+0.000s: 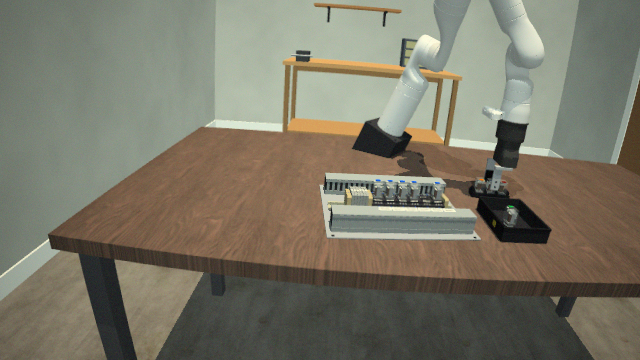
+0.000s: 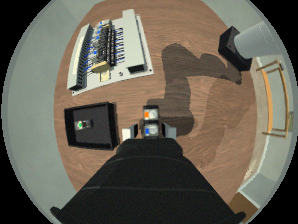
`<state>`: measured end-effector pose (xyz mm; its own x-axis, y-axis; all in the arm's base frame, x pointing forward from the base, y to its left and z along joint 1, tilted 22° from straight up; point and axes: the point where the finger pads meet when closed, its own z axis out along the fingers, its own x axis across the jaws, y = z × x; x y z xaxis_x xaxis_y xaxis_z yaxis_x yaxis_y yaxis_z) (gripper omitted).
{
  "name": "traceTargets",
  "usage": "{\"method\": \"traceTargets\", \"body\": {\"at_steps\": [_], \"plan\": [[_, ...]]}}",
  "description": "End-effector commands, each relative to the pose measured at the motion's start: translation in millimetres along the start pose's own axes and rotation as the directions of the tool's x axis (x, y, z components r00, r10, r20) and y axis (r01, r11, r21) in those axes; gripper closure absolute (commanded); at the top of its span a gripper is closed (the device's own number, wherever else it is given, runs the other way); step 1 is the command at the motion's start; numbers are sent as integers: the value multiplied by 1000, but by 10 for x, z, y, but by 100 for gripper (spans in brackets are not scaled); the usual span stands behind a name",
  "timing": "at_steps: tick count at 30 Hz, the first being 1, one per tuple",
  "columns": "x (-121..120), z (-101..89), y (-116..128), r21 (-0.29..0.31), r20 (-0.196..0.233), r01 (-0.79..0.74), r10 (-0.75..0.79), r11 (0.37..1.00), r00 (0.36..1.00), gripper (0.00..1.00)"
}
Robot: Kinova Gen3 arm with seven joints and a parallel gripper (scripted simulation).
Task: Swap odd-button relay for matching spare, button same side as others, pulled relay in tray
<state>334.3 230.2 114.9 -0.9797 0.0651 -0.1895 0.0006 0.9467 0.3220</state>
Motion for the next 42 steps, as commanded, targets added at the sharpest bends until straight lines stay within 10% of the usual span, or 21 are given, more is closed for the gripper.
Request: {"method": "traceTargets", "body": {"at_steps": [1, 42], "plan": [[12, 7, 14, -1, -2, 3, -3, 1000, 1000, 0], [35, 182, 35, -1, -1, 1, -1, 1000, 1000, 0]]}}
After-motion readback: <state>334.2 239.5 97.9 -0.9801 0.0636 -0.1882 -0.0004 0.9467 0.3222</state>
